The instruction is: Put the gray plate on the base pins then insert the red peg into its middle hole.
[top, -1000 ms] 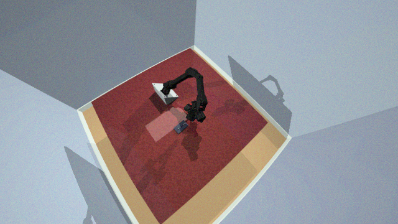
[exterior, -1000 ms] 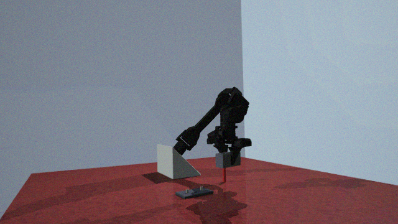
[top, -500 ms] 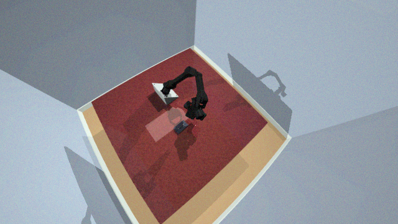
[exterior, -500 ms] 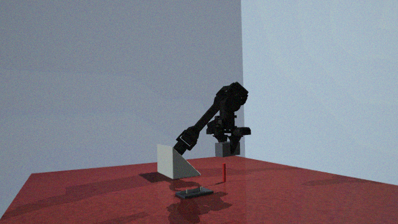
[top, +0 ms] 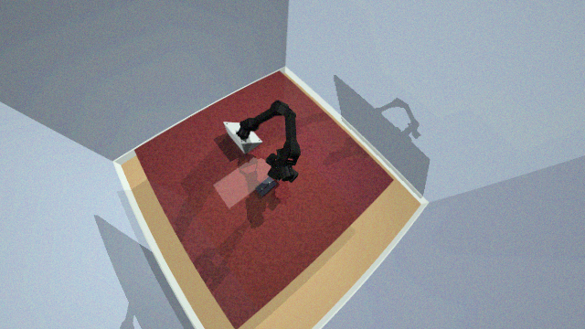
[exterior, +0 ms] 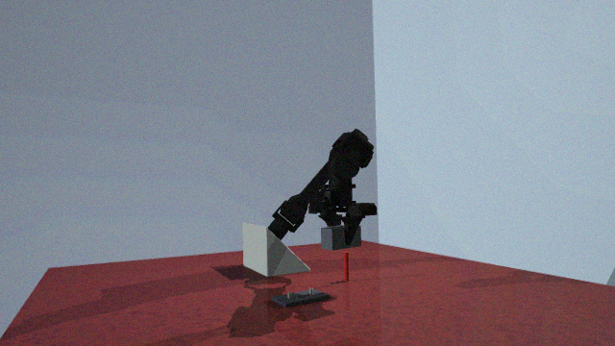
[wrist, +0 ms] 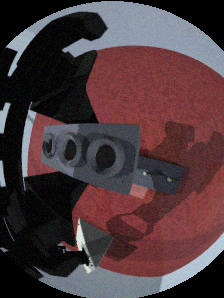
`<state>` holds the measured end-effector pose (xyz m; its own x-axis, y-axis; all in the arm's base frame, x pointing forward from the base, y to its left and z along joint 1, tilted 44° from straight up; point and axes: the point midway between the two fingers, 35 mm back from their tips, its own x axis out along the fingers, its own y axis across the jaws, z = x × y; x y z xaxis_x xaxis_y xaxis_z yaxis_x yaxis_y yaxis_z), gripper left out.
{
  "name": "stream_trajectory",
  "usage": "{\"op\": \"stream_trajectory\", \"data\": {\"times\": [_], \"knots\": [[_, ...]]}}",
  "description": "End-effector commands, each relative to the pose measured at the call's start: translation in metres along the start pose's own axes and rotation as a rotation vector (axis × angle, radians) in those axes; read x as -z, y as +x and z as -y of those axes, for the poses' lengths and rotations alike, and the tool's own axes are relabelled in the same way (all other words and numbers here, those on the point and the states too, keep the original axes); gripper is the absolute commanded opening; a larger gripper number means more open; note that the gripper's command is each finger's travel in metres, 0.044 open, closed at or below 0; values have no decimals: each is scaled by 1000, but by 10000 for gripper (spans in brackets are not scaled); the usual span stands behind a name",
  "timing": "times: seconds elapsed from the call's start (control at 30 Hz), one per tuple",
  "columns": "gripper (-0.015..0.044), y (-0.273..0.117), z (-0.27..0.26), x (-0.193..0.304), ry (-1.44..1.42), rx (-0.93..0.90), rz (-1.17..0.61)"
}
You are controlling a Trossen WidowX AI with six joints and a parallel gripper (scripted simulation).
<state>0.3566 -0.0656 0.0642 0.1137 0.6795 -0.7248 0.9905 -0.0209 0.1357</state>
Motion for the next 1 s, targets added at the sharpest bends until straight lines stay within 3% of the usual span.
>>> {"op": "stream_trajectory", "data": {"times": [0.0,0.97], "knots": [[0,8,5,-14,15,6,0],[0,57,38,-88,94,6,2]]}}
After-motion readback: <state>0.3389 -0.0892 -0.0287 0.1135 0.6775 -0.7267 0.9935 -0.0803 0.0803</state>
